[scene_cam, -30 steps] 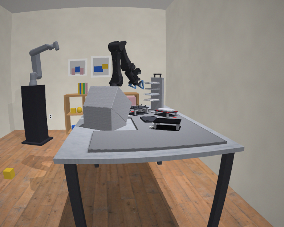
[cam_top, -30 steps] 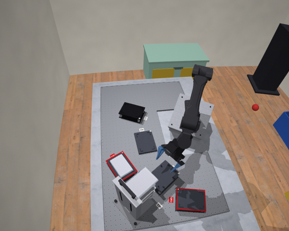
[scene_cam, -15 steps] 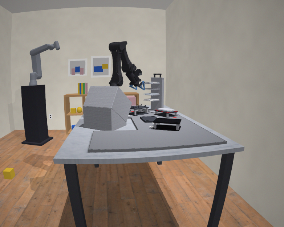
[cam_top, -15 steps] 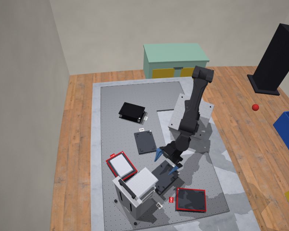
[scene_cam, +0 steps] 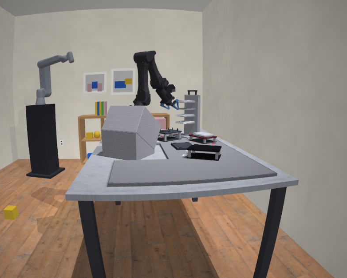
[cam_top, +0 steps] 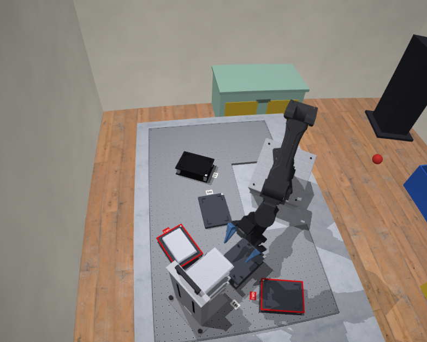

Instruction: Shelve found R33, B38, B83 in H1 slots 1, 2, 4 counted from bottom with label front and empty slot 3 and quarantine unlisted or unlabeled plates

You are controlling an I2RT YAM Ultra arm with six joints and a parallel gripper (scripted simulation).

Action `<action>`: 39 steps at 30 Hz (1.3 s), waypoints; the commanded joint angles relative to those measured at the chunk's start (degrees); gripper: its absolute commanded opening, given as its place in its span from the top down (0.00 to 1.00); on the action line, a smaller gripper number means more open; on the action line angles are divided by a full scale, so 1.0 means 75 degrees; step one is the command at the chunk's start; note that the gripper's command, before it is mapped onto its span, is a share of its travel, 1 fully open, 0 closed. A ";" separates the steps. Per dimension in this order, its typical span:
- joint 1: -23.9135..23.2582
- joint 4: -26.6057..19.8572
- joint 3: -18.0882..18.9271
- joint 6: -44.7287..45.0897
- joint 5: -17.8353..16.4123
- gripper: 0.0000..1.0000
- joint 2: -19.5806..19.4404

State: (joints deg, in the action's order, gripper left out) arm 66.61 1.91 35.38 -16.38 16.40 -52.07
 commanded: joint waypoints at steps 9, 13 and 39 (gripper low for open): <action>-0.0033 0.0048 0.0122 0.0013 -0.0043 0.00 0.0035; -0.0033 0.0048 0.0122 0.0013 -0.0043 0.00 0.0035; -0.0033 0.0048 0.0122 0.0013 -0.0044 0.00 0.0035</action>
State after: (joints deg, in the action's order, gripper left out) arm 66.59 1.96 35.42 -16.38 16.21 -52.05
